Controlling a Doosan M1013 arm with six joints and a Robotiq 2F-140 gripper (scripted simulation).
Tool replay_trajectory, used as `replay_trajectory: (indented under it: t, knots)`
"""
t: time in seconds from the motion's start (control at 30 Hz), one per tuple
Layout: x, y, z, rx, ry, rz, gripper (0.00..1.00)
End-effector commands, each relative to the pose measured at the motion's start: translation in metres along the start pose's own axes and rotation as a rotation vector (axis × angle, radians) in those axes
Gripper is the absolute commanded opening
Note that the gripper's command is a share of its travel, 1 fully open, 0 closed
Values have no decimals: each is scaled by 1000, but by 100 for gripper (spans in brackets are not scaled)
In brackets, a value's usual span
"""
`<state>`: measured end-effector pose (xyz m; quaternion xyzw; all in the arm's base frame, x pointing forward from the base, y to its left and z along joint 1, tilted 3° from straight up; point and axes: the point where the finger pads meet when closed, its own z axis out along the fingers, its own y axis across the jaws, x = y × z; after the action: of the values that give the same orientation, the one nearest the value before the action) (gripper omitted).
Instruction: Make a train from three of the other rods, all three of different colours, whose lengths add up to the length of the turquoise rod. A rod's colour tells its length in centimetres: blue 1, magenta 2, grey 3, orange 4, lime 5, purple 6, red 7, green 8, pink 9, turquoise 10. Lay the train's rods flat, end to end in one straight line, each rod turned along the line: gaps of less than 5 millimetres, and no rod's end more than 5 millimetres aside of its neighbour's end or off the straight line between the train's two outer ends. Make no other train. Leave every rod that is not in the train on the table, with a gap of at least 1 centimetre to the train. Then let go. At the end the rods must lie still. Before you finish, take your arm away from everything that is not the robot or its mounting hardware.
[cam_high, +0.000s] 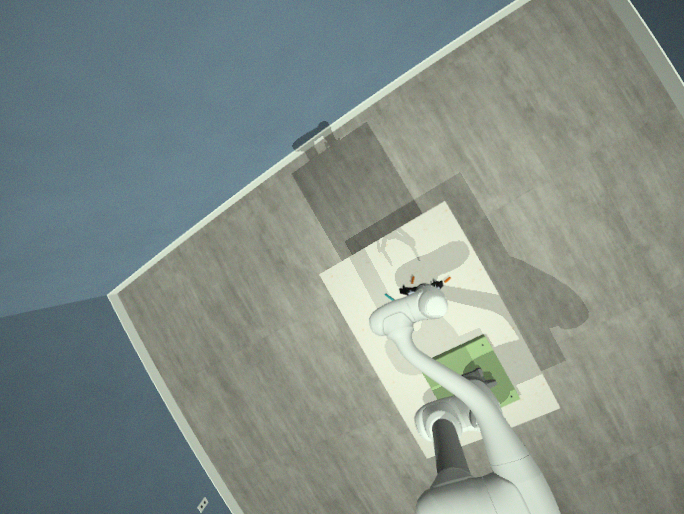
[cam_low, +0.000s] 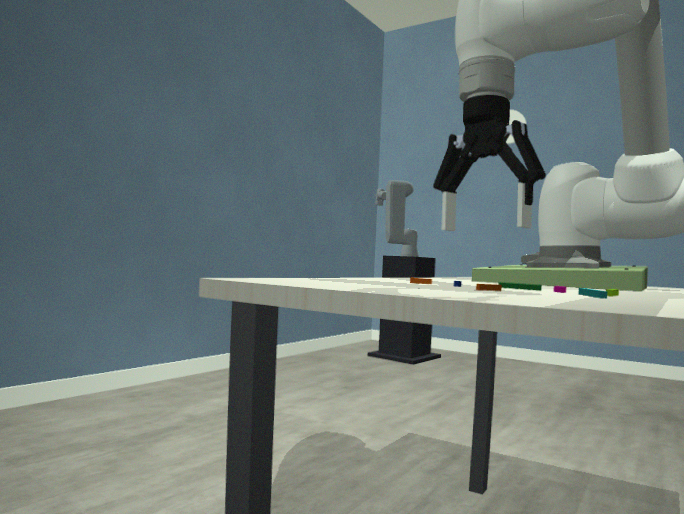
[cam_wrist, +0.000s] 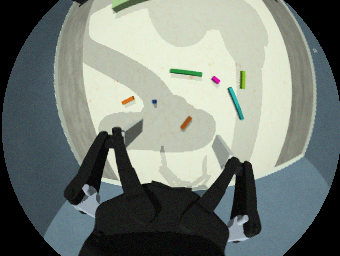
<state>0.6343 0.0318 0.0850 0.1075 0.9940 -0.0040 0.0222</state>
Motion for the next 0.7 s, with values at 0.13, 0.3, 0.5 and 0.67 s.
replay_trajectory:
  t: [0.13,0.3,0.5,0.67]
  knots:
    - [-5,14,3,14,-4,307,100]
    - [-6,17,4,14,-4,382,100]
    - [-6,19,5,14,-5,407,15]
    - [-6,19,5,14,-5,407,15]
